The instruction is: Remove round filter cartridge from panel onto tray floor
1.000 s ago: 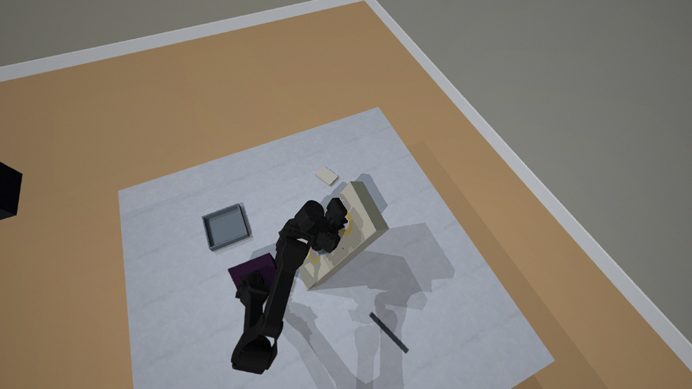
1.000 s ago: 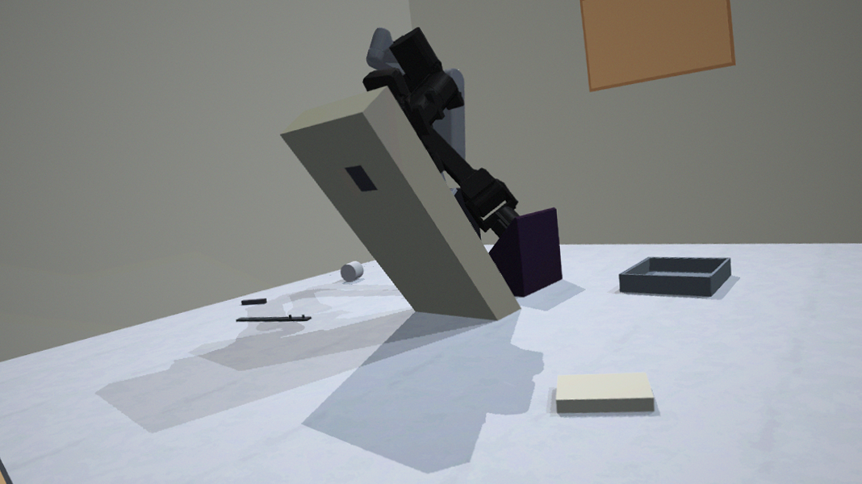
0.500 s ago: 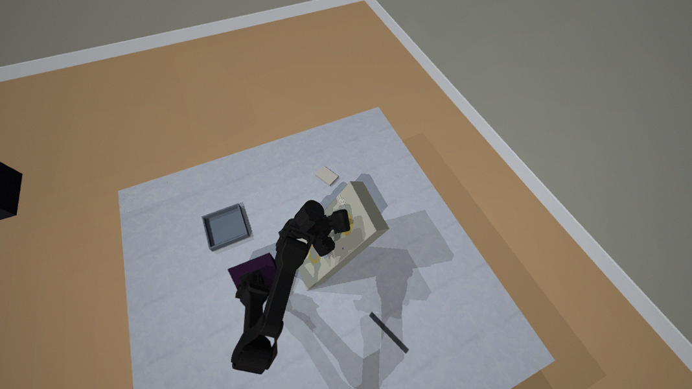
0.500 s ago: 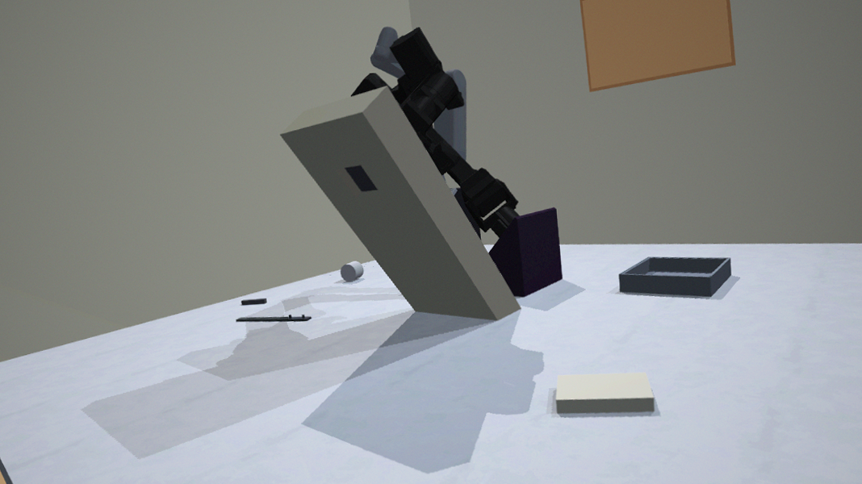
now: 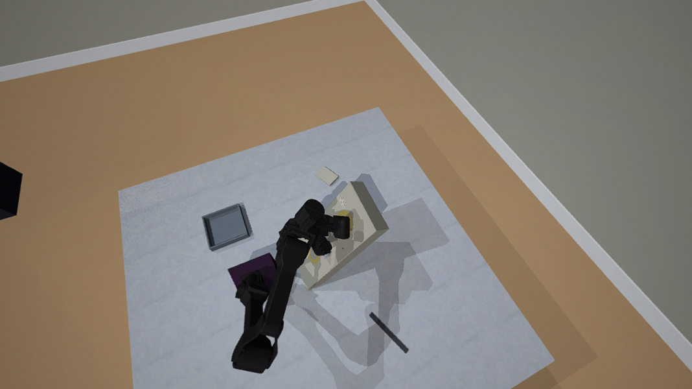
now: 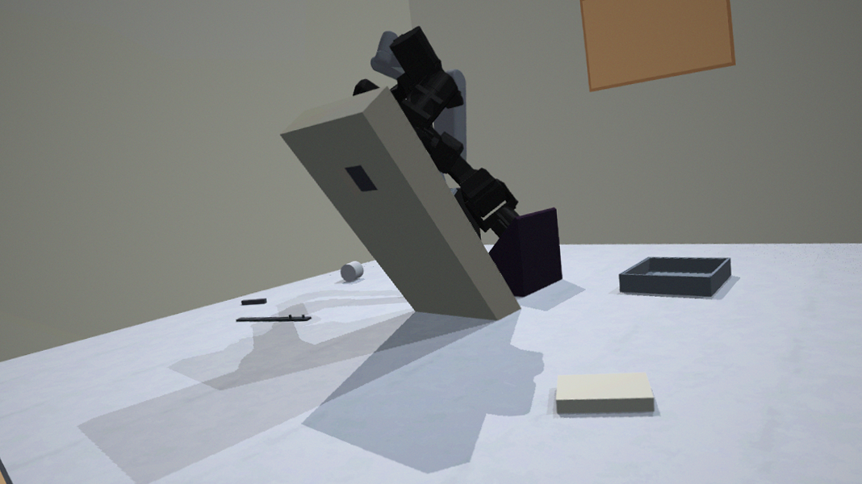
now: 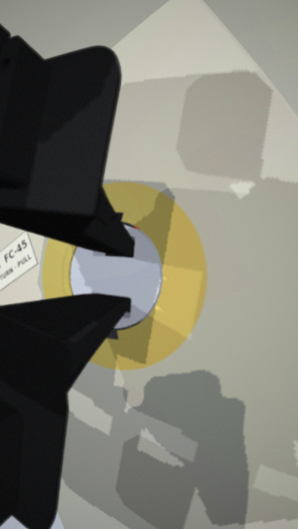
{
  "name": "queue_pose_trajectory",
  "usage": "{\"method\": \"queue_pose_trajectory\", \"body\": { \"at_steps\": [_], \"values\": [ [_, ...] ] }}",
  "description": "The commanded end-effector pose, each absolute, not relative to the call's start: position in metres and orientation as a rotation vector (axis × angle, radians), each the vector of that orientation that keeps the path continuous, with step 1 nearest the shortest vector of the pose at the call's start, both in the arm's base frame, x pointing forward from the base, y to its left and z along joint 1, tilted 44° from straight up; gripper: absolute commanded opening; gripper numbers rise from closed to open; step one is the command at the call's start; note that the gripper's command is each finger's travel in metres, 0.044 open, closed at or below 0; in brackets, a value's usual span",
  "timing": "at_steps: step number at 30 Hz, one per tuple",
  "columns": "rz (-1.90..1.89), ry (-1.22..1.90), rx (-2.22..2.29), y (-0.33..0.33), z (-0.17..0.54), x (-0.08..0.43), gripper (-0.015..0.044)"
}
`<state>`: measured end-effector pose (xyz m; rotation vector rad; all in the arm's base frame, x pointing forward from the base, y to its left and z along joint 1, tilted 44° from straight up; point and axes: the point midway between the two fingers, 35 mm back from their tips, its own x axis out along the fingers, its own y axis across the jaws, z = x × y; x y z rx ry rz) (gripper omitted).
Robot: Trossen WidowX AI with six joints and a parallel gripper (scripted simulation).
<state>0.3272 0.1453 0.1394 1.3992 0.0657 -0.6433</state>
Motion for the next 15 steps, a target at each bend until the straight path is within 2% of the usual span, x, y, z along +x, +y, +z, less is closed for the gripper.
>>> {"method": "queue_pose_trajectory", "body": {
  "at_steps": [1,15],
  "values": [
    [-0.652,0.081,1.413,0.154,0.141,0.318,0.0],
    [-0.641,0.088,1.373,0.173,0.167,0.268,0.0]
  ]
}}
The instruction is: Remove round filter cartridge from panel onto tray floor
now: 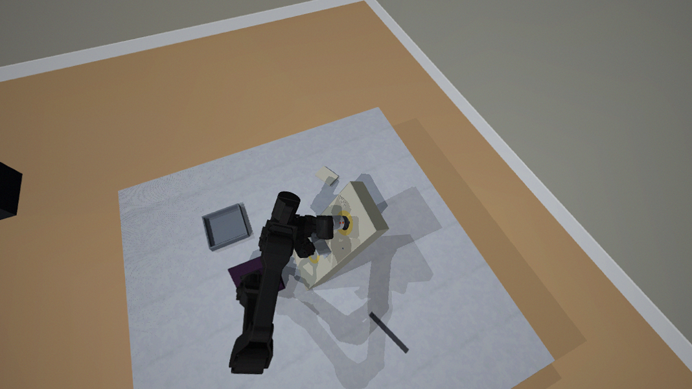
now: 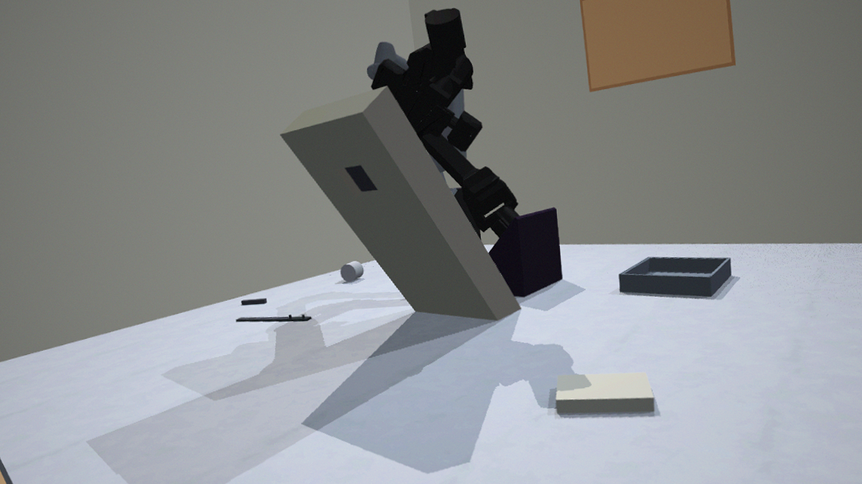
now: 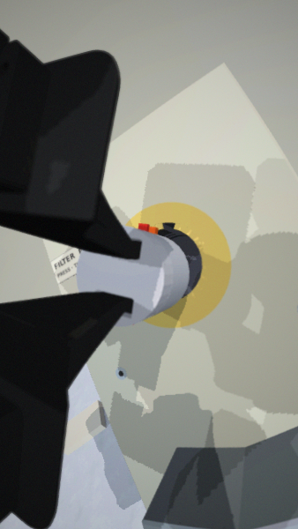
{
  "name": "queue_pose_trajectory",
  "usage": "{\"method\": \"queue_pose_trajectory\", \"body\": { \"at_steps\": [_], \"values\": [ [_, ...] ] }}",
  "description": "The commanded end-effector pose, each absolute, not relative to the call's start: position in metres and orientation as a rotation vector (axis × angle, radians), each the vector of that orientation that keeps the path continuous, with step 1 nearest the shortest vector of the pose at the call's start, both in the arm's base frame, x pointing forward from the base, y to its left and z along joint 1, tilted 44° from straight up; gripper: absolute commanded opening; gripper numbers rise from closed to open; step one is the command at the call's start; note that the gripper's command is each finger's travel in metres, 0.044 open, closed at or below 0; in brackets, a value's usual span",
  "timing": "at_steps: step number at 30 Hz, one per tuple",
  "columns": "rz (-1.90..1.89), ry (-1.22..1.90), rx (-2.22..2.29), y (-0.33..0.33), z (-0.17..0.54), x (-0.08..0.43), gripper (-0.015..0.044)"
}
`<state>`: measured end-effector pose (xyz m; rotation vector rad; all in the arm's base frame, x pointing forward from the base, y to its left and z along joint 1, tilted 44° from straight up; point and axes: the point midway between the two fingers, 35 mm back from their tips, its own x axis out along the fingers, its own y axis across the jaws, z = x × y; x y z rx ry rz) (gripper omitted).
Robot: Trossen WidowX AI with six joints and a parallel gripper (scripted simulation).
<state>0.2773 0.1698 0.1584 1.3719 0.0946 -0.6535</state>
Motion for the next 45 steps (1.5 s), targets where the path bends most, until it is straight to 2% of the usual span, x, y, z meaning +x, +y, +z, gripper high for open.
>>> {"method": "queue_pose_trajectory", "body": {
  "at_steps": [1,29,33,45],
  "values": [
    [-0.641,0.088,1.372,0.173,0.167,0.267,0.0],
    [-0.641,0.088,1.371,0.125,0.118,0.232,0.0],
    [-0.646,0.096,1.362,0.129,0.121,0.235,0.0094],
    [-0.641,0.088,1.371,0.125,0.118,0.232,0.0094]
  ]
}}
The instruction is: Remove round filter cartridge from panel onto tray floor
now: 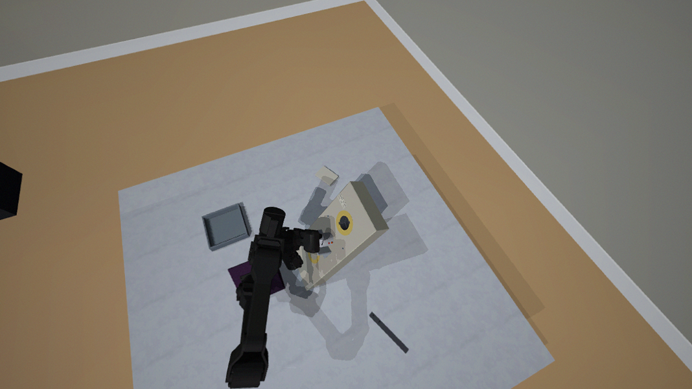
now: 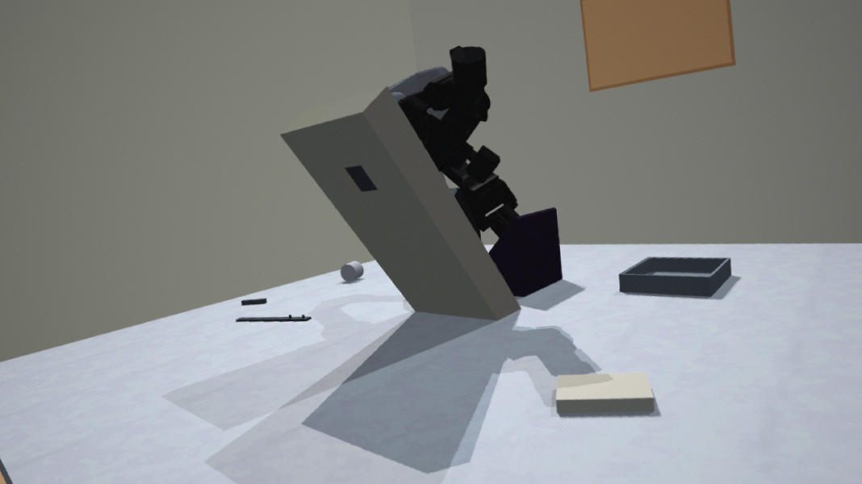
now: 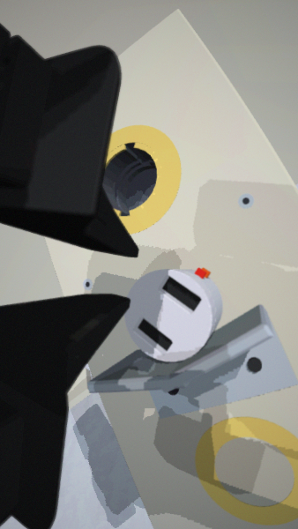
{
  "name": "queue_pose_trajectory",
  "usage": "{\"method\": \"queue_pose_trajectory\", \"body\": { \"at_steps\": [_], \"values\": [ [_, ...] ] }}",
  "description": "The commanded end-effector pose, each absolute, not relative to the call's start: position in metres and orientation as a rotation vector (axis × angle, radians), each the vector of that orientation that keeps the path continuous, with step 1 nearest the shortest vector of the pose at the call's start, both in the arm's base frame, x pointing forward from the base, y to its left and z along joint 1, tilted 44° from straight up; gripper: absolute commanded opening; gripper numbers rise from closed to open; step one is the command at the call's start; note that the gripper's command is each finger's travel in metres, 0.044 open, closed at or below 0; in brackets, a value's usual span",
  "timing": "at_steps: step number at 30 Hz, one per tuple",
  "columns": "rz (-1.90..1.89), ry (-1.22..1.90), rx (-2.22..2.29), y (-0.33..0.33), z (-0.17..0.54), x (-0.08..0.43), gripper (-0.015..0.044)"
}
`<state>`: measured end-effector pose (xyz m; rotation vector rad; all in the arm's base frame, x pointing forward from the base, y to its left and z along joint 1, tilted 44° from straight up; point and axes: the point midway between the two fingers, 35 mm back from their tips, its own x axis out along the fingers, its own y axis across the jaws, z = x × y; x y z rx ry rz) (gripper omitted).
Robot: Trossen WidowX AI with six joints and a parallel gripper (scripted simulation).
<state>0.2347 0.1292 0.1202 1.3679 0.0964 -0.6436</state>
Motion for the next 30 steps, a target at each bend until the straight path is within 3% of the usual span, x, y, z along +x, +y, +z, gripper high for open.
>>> {"method": "queue_pose_trajectory", "body": {
  "at_steps": [1,12,24,28,30],
  "values": [
    [-0.641,0.088,1.371,0.126,0.119,0.233,0.0094],
    [-0.64,0.088,1.372,0.173,0.167,0.269,0.0094],
    [-0.635,0.088,1.392,0.224,0.22,0.263,0.0409],
    [-0.648,0.187,1.121,0.214,0.208,0.261,0.0305],
    [-0.65,0.271,0.901,0.206,0.198,0.259,0.0305]
  ]
}}
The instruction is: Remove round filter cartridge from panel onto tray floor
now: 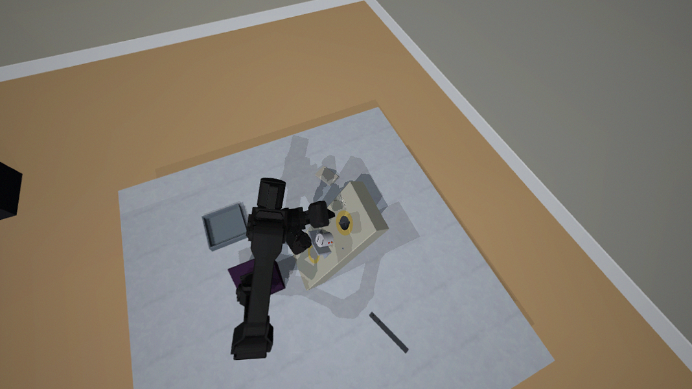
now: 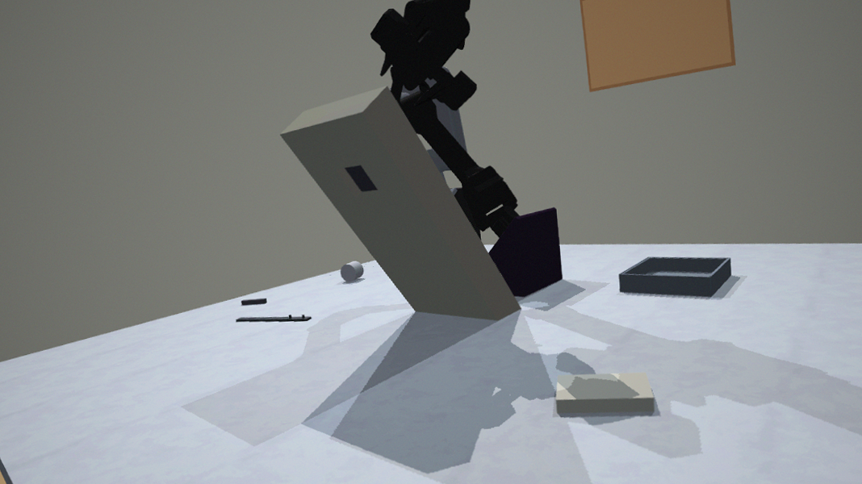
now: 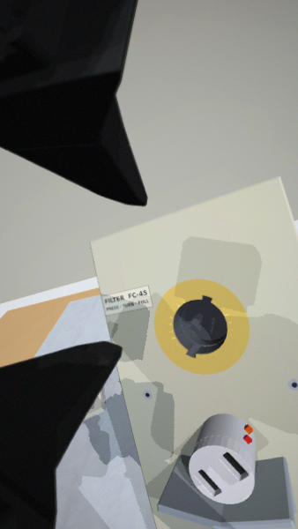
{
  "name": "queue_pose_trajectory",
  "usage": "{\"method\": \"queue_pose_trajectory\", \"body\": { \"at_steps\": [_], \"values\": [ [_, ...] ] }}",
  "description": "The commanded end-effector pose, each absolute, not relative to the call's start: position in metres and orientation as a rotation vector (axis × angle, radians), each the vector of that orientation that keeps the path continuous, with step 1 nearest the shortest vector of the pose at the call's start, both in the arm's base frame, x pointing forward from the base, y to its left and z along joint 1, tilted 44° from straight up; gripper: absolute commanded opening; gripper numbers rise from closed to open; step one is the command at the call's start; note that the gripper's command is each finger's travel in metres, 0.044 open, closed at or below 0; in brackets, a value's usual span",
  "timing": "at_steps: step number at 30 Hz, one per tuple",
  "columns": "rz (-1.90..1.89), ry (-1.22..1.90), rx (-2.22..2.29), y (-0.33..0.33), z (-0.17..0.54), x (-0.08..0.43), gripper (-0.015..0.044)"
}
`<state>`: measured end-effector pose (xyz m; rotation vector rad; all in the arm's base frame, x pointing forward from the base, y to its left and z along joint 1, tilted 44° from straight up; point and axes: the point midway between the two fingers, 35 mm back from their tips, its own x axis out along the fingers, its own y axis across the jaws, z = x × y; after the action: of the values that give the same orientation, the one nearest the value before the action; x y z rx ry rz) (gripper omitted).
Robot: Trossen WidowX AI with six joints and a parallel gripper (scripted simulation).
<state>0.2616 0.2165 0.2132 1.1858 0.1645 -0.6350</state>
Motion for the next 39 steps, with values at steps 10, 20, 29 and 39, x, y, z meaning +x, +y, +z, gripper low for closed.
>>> {"method": "queue_pose_trajectory", "body": {
  "at_steps": [10,20,29,39],
  "values": [
    [-0.538,0.724,-0.16,0.16,0.154,0.242,0.0305],
    [-0.372,0.987,-0.703,0.134,0.134,0.227,0.0305],
    [-0.372,0.987,-0.703,0.134,0.134,0.227,0.0305],
    [-0.37,0.988,-0.702,0.129,0.127,0.233,0.0305]
  ]
}}
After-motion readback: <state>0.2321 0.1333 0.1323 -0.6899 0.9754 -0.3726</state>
